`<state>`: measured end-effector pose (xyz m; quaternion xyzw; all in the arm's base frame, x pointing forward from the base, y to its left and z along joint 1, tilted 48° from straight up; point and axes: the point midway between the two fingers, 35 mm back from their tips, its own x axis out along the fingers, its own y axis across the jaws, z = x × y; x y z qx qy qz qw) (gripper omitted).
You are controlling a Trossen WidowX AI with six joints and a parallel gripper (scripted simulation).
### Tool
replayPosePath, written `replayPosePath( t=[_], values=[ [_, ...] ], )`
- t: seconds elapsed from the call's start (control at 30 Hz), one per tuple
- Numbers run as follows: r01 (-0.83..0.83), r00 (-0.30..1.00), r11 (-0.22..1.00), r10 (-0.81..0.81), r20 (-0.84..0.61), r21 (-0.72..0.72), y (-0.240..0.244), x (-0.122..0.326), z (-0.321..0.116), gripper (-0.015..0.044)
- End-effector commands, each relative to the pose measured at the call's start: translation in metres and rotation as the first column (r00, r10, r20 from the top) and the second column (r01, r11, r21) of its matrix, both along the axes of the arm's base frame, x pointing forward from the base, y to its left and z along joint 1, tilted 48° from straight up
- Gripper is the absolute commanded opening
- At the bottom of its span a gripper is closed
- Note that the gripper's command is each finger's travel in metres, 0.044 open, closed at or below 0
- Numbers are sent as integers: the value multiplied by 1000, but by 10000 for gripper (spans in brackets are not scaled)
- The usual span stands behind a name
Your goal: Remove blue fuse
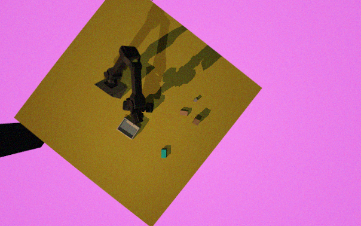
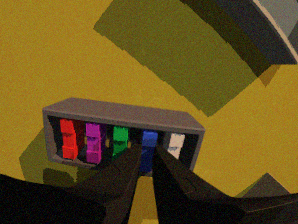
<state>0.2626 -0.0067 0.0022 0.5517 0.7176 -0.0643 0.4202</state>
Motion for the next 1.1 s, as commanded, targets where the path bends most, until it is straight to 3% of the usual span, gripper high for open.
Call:
replayPosePath(
  t=[0.0,1.07],
  values=[
    [-2,1000,1000,2,4,-3,-3,1,2,0],
    [0,1000,1000,0,2,-3,-14,2,12,0]
  ],
)
